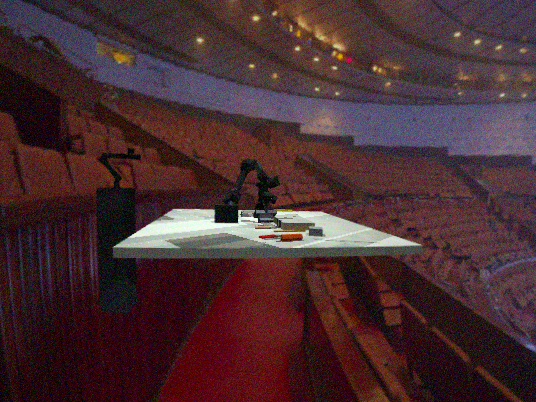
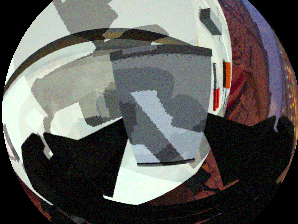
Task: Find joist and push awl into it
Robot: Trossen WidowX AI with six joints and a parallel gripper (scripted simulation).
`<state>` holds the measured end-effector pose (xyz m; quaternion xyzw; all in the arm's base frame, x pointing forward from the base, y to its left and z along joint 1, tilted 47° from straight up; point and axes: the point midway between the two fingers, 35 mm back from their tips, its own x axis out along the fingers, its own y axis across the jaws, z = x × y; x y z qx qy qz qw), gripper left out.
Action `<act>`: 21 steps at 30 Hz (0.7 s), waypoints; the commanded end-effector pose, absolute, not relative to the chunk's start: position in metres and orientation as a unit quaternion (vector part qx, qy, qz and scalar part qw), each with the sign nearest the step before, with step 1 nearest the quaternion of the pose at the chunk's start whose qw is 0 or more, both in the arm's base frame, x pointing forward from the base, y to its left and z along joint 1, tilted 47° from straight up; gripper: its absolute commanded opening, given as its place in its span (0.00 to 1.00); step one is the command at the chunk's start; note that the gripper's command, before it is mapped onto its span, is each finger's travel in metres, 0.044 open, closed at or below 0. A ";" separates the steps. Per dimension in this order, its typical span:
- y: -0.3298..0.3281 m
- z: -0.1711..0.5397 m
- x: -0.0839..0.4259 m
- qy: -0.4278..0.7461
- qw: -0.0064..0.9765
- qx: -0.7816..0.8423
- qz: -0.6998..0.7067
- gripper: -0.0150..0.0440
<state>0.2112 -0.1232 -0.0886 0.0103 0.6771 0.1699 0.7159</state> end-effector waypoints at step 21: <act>-0.119 -0.090 0.210 0.683 0.720 -0.037 0.115 0.25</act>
